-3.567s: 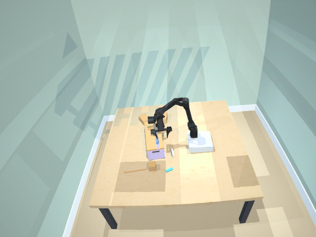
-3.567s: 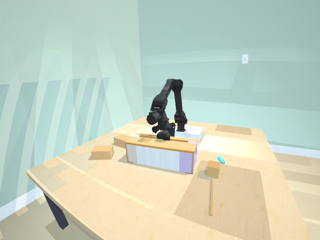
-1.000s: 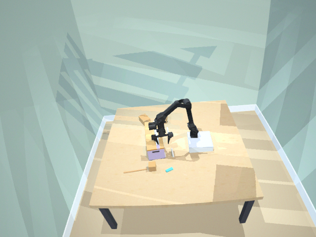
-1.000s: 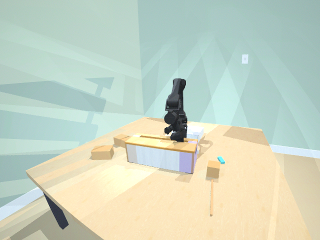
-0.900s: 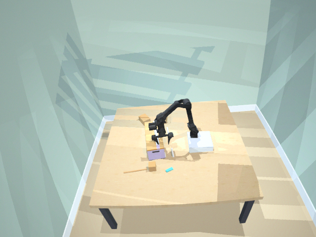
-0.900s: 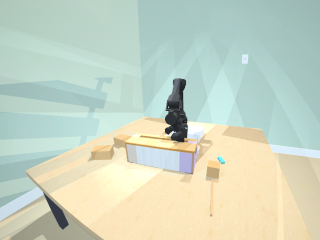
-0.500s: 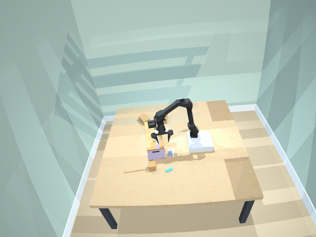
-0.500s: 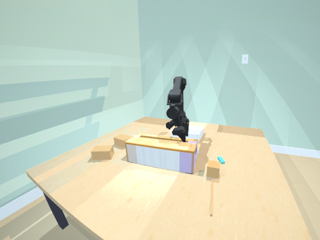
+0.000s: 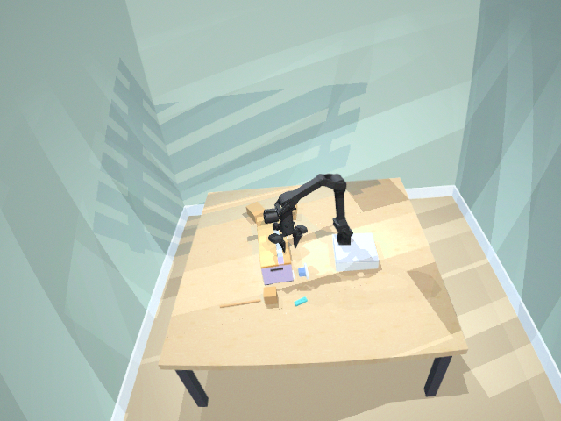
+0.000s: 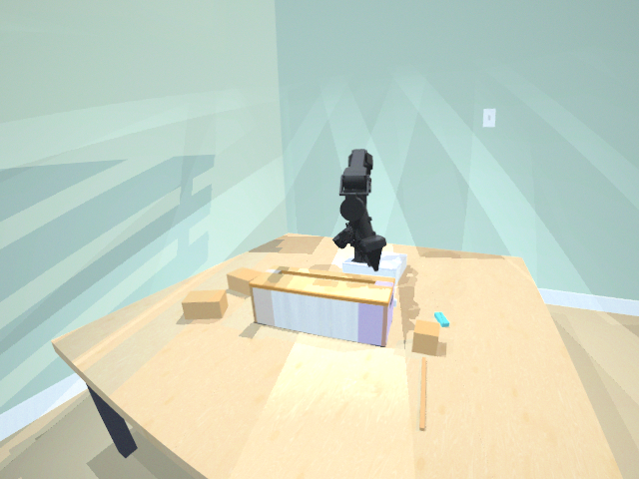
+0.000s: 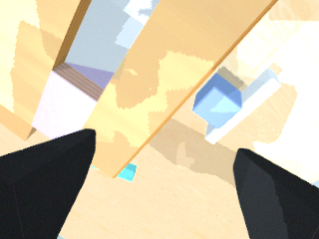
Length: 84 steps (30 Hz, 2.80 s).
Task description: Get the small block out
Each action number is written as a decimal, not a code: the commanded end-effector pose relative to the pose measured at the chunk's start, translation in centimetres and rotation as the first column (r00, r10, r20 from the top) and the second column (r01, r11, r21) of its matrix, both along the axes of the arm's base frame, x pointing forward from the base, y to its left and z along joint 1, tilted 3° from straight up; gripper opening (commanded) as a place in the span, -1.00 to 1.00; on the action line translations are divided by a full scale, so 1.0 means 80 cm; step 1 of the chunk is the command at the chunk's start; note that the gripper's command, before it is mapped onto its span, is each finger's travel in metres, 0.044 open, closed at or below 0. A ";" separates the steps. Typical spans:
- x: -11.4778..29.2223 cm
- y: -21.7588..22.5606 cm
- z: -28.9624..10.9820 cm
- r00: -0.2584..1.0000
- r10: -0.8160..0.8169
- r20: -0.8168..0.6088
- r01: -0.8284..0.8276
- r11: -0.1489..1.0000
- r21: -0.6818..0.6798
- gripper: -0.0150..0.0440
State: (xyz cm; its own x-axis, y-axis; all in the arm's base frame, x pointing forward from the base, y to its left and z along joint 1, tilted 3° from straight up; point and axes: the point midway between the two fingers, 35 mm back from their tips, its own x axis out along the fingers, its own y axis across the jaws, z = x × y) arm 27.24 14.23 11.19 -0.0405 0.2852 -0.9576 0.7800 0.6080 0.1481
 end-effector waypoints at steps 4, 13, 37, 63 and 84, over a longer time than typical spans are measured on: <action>-0.014 0.012 0.002 0.701 0.681 0.214 -0.669 0.731 -0.134 0.47; -0.029 0.020 0.004 -0.164 0.969 0.186 -0.913 -0.077 -0.401 0.47; -0.050 0.031 0.011 -0.967 -0.095 -0.238 0.175 -0.924 -0.341 0.47; -0.062 0.037 0.017 -0.435 -0.878 -0.202 0.895 -0.445 0.009 0.47; -0.065 0.040 -0.101 -0.435 -0.878 -0.202 0.895 -0.445 0.008 0.47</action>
State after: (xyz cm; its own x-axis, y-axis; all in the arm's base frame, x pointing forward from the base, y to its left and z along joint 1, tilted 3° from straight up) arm 21.82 17.25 3.15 0.3528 0.0705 -0.9330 0.1950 -0.9808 -0.0004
